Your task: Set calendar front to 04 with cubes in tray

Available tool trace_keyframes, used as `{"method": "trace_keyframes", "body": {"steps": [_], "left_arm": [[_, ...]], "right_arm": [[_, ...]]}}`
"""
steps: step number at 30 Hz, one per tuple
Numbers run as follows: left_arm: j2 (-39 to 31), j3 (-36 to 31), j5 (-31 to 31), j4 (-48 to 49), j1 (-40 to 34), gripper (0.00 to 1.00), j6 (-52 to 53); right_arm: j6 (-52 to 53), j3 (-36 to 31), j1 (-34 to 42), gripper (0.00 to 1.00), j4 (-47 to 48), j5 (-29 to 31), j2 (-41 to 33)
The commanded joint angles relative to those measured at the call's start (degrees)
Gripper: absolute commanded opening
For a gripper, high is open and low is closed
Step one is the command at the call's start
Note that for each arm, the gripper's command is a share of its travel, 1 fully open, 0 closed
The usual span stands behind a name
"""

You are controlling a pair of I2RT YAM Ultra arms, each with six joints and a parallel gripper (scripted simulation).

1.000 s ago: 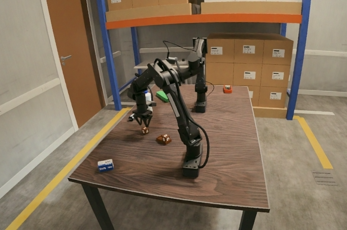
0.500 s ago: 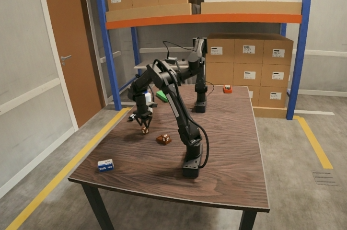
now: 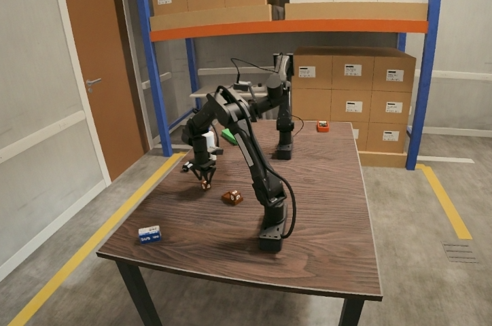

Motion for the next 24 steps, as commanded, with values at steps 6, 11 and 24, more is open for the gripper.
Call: {"method": "trace_keyframes", "body": {"steps": [6,11,24], "left_arm": [[0.8,-1.3,1.0,1.8,-0.6,0.55,0.1],[0.8,-1.1,1.0,1.3,-0.6,0.55,0.1],[0.9,-0.5,0.5,1.1,-0.1,0.34,0.7]], "right_arm": [[0.6,1.6,0.1,1.00,-0.1,1.4,-0.3],[0.6,1.6,0.1,1.00,-0.1,1.4,-0.3],[0.6,1.6,0.1,1.00,-0.1,1.4,-0.3]]}}
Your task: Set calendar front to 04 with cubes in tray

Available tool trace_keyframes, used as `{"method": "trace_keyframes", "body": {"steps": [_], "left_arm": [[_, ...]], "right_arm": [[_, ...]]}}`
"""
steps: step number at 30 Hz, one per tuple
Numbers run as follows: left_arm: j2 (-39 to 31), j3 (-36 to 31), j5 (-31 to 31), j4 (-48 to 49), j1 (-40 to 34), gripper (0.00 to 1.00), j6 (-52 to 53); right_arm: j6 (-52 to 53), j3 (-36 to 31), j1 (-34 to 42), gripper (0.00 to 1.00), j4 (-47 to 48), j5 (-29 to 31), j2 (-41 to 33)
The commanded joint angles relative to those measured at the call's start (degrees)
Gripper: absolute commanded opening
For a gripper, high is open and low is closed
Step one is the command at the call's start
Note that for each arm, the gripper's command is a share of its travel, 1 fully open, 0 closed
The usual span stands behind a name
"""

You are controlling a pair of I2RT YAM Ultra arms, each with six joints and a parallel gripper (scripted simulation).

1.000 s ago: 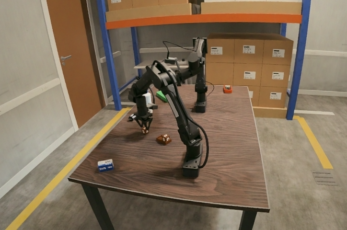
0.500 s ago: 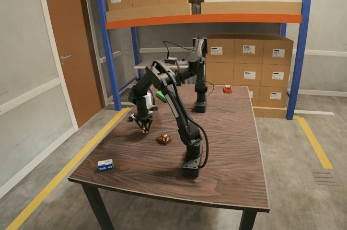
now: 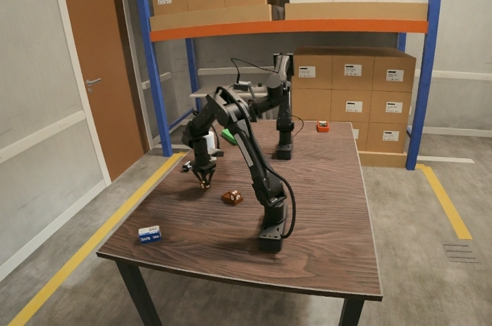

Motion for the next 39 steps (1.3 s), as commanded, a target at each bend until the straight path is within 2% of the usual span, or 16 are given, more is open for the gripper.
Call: {"method": "trace_keyframes", "body": {"steps": [1,3,8,10,11,12,14,15,25,30,35,37,39], "left_arm": [[0.1,0.4,0.5,0.1,-0.1,0.33,0.4],[0.1,0.4,0.5,0.1,-0.1,0.33,0.4],[0.1,0.4,0.5,0.1,-0.1,0.26,0.3],[0.2,0.9,0.5,-0.2,0.2,0.03,0.7],[0.2,0.9,0.5,-0.2,0.2,0.00,0.7],[0.2,0.9,0.5,-0.2,0.2,0.00,0.5],[-0.5,1.2,0.5,-1.0,0.2,0.23,0.5],[-0.7,1.4,0.5,-1.4,0.2,0.26,0.5],[-5.1,7.1,0.5,-10.8,0.3,0.26,0.5],[-5.0,8.6,0.5,-11.3,0.3,0.26,0.4],[-7.3,3.5,0.5,-7.5,-0.4,0.26,-0.7],[-7.3,3.5,0.5,-7.5,-0.4,0.26,-0.7],[-9.8,-0.8,0.5,-5.9,-0.7,0.26,-1.0]], "right_arm": [[0.6,1.6,0.1,1.00,-0.1,1.4,-0.3],[0.6,1.6,0.1,1.00,-0.1,1.4,-0.3],[0.6,1.6,0.1,1.00,-0.1,1.4,-0.3],[0.6,1.6,0.1,1.00,-0.1,1.4,-0.3],[0.6,1.6,0.1,1.00,-0.1,1.4,-0.3],[0.6,1.6,0.1,1.00,-0.1,1.4,-0.3],[0.6,1.6,0.1,1.00,-0.1,1.4,-0.3],[0.6,1.6,0.1,1.00,-0.1,1.4,-0.3],[0.6,1.6,0.1,1.00,-0.1,1.4,-0.3],[0.6,1.6,0.1,1.00,-0.1,1.4,-0.3],[0.6,1.6,0.1,1.00,-0.1,1.4,-0.3],[0.6,1.6,0.1,1.00,-0.1,1.4,-0.3],[0.6,1.6,0.1,1.00,-0.1,1.4,-0.3]]}}
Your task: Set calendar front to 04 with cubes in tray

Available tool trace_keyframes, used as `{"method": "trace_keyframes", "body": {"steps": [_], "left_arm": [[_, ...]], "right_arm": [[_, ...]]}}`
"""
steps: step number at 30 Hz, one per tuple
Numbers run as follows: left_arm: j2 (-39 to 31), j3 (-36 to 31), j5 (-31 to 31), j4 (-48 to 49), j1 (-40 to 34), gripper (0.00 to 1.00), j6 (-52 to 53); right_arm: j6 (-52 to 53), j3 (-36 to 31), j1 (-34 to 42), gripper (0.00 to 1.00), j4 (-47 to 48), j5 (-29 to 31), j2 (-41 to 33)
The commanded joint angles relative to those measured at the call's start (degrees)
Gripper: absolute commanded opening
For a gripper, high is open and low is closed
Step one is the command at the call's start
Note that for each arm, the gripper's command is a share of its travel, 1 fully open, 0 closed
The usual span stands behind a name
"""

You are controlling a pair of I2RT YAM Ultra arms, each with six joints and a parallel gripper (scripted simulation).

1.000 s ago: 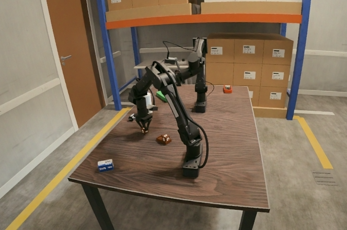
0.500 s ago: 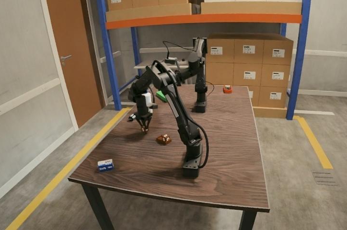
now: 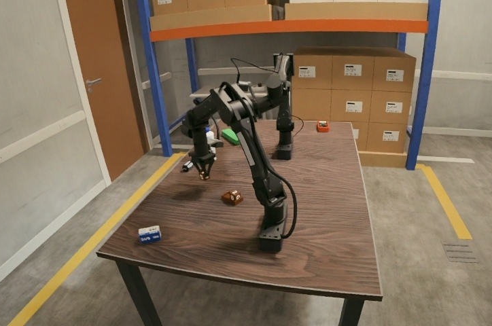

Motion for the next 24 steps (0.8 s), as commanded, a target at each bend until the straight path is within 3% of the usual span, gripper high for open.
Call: {"method": "trace_keyframes", "body": {"steps": [1,12,19,24], "left_arm": [[-5.6,-5.3,0.5,1.9,-0.9,0.26,-0.8],[-16.8,-22.0,0.1,6.4,-2.4,0.26,-2.2],[-18.4,-24.0,0.0,6.1,-2.8,0.26,-2.2],[-18.3,-23.9,0.2,5.8,-2.7,0.26,-9.4]], "right_arm": [[0.6,1.6,0.1,1.00,-0.1,1.4,-0.3],[0.6,1.6,0.1,1.00,-0.1,1.4,-0.3],[0.6,1.6,0.1,1.00,-0.1,1.4,-0.3],[0.6,1.6,0.1,1.00,-0.1,1.4,-0.3]]}}
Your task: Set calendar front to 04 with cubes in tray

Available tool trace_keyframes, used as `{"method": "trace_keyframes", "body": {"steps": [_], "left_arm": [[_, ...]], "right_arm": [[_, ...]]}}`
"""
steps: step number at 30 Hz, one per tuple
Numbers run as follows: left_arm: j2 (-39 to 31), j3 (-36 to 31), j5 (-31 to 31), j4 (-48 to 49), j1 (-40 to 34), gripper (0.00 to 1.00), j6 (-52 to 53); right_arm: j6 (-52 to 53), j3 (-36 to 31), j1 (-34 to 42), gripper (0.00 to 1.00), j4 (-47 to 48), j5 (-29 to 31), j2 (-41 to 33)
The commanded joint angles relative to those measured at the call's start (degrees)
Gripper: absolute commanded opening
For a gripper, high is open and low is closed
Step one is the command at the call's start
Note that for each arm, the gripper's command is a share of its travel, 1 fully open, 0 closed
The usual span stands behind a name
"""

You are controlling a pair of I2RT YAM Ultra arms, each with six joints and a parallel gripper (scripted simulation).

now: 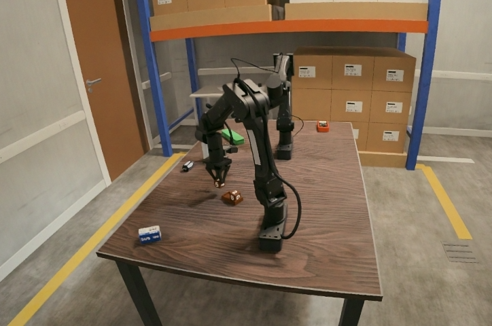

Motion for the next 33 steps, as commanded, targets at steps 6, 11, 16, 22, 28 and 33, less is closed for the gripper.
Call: {"method": "trace_keyframes", "body": {"steps": [6,11,16,22,28,33], "left_arm": [[-1.6,0.7,0.6,0.2,-0.3,0.26,-22.3],[-1.6,1.1,0.5,0.1,-0.4,0.26,-30.3],[-1.4,1.2,0.8,-0.5,-0.3,0.26,-43.6],[-1.3,1.4,0.9,-0.9,0.1,0.26,-57.9],[-1.2,1.5,0.9,-1.0,0.1,0.26,-69.0],[-1.1,1.6,0.9,-1.0,0.2,0.26,-80.4]], "right_arm": [[0.6,1.6,0.1,1.00,-0.1,1.4,-0.3],[0.6,1.6,0.1,1.00,-0.1,1.4,-0.3],[0.6,1.6,0.1,1.00,-0.1,1.4,-0.3],[0.6,1.6,0.1,1.00,-0.1,1.4,-0.3],[0.6,1.6,0.1,1.00,-0.1,1.4,-0.3],[0.6,1.6,0.1,1.00,-0.1,1.4,-0.3]]}}
